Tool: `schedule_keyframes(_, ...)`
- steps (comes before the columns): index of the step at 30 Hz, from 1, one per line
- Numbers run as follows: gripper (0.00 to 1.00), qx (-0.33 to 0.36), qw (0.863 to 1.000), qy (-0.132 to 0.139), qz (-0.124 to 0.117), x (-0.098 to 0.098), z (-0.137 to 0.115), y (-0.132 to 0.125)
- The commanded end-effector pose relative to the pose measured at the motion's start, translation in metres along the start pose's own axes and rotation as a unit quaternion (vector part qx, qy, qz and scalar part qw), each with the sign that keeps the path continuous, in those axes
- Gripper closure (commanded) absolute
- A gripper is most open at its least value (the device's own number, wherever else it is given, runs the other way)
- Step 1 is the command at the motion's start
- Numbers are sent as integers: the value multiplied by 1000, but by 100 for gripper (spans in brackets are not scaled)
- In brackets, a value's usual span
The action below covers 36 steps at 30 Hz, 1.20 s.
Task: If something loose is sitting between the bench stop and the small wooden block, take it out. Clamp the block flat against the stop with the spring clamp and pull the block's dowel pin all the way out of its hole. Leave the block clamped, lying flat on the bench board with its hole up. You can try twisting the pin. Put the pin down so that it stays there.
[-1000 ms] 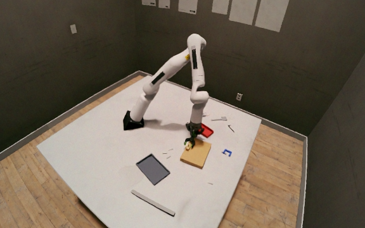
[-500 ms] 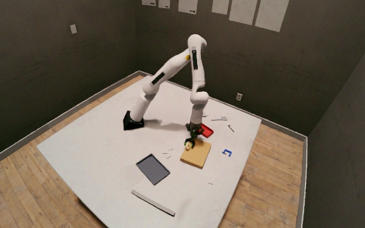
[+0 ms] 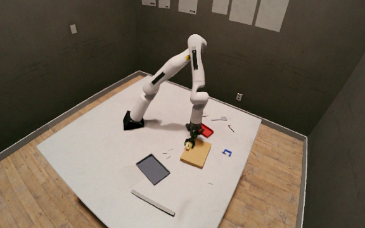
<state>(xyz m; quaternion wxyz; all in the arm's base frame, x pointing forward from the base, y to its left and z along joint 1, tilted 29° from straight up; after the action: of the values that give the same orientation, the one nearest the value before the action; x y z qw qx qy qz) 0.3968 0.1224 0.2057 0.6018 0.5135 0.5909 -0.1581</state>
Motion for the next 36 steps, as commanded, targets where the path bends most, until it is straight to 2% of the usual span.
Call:
schedule_keyframes(1,68,0,1000,-1,-1,2,0,-2)
schedule_keyframes(36,65,0,1000,-1,-1,2,0,-2)
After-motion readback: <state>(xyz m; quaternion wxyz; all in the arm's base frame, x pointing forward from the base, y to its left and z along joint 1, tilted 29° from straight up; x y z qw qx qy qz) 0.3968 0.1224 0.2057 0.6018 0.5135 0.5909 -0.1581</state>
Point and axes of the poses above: the point where the finger pads meet when closed, its own x axis out along the fingers, its own y axis across the jaws, z = x × y, the point moved 3 cm from there along -x, back along the fingers, and after that the axes turned 15 degrees about -x, right-handed, at the moved point
